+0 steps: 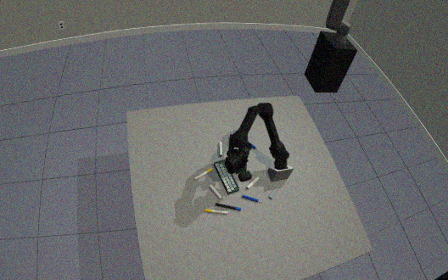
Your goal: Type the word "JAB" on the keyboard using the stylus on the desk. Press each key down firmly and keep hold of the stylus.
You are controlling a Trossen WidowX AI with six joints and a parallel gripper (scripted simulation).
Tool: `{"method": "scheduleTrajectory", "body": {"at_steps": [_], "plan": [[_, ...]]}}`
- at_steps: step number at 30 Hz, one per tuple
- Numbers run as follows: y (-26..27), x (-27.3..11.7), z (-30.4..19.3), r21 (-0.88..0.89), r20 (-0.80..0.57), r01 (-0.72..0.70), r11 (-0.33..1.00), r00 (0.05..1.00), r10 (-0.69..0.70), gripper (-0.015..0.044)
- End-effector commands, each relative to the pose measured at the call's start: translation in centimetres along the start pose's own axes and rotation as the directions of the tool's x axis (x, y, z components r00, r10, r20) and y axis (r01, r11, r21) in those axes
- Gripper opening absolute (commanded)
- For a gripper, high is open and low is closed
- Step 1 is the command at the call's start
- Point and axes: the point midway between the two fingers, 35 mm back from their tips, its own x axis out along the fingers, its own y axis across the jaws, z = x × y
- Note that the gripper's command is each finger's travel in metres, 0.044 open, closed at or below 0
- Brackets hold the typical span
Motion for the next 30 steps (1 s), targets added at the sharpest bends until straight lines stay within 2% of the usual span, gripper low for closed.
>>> {"method": "scheduleTrajectory", "body": {"at_steps": [1,5,9,20,23,26,30], "plan": [[0.0,0.0,0.0,0.000,0.000,0.000,1.000,1.000,0.000,0.0000],[0.0,0.0,0.0,0.000,0.000,0.000,1.000,1.000,0.000,0.0105],[0.0,0.0,0.0,0.000,0.000,0.000,1.000,1.000,0.000,0.0000],[0.0,0.0,0.0,0.000,0.000,0.000,1.000,1.000,0.000,0.0000],[0.1,0.0,0.0,-0.018,-0.003,-0.003,1.000,1.000,0.003,0.0079],[1.6,0.5,-0.3,-0.263,-0.038,-0.052,0.964,0.998,0.043,0.0150],[4.0,1.2,-0.8,-0.632,-0.102,-0.149,0.760,0.989,0.110,0.0150]]}}
